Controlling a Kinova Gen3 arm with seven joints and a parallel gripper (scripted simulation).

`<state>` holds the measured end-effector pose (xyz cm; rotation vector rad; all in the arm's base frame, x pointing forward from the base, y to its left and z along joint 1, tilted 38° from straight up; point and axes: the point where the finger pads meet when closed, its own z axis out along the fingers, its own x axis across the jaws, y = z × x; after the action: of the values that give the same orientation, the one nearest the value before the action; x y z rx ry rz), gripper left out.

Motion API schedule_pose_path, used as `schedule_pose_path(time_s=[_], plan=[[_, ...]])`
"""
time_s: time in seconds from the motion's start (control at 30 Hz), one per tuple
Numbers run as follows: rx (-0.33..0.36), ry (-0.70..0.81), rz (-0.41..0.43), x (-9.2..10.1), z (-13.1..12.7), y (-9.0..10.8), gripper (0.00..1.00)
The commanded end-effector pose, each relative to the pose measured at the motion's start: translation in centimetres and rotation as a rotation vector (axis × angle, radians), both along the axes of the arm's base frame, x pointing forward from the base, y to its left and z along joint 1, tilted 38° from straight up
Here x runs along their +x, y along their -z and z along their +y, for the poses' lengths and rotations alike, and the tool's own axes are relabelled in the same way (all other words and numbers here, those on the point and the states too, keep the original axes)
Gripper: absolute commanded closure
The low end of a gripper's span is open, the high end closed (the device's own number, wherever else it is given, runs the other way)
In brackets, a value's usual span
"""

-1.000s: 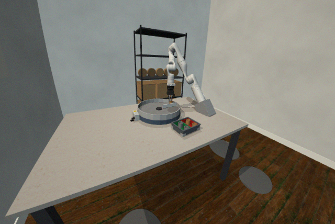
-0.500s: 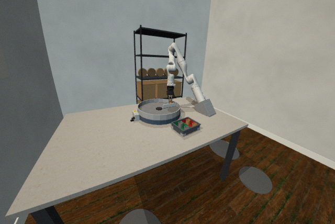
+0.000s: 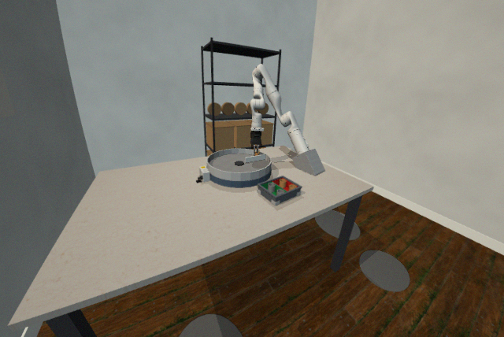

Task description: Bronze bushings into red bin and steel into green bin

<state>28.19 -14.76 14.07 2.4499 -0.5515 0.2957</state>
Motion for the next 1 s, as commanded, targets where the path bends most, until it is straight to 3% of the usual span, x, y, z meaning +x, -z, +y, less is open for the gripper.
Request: schedule_pose_path(time_s=[0.0, 0.97], plan=[[-0.001, 0.006, -0.002, 0.00, -0.47, 0.49, 0.55], [-0.001, 0.007, -0.003, 0.07, -0.91, 1.05, 0.55]])
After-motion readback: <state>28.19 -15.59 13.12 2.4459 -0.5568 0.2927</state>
